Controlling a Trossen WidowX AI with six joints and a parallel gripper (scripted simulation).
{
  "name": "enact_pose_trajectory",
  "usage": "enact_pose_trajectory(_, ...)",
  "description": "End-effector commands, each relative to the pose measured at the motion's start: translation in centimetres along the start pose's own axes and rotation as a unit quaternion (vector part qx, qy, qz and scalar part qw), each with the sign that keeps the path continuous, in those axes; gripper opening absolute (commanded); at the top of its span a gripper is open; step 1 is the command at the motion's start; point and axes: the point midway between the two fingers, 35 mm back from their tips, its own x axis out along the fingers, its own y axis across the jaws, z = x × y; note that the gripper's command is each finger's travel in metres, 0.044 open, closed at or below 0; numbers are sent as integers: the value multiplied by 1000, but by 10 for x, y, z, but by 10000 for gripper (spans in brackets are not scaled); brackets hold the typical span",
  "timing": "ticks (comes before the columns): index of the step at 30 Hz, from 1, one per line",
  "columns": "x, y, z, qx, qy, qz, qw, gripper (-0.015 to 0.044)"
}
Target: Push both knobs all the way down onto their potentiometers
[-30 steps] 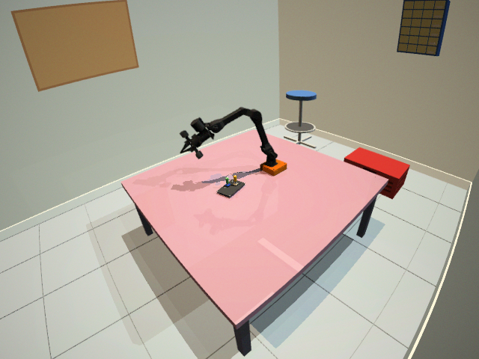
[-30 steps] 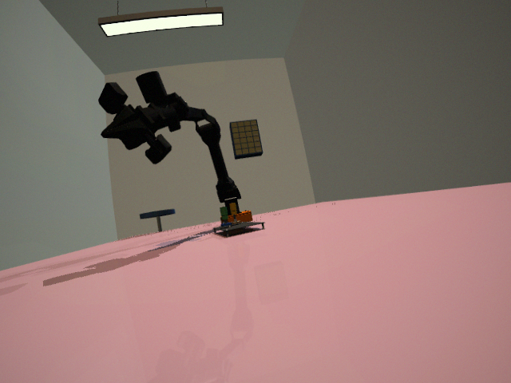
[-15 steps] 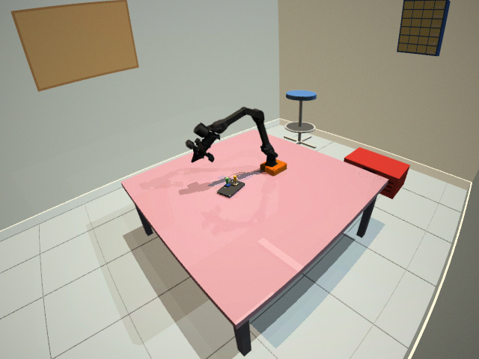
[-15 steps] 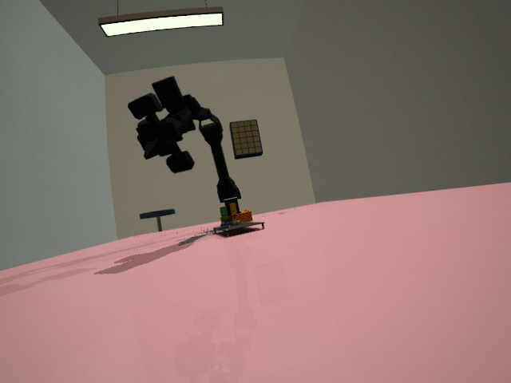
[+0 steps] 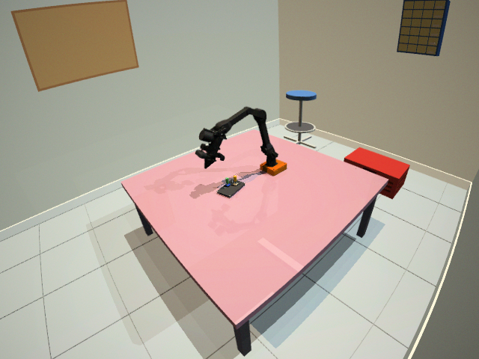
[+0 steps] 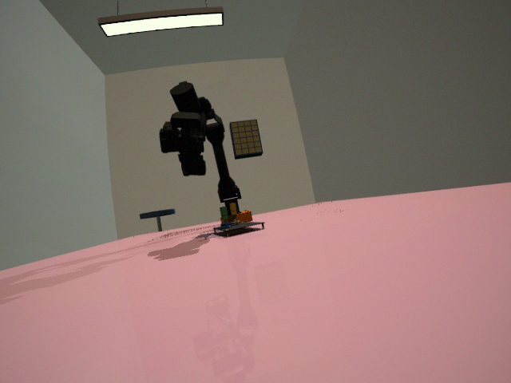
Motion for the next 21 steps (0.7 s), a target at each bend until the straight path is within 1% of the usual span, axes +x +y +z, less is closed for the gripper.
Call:
enact_pose_trajectory(1, -5, -12, -14, -57, 20, -24, 998, 0)
enact_pose_trajectory(11, -17, -47, -48, -199, 78, -88, 973, 0)
enact_pose_trajectory(21, -35, -83, -76, -335, 145, -141, 921, 0)
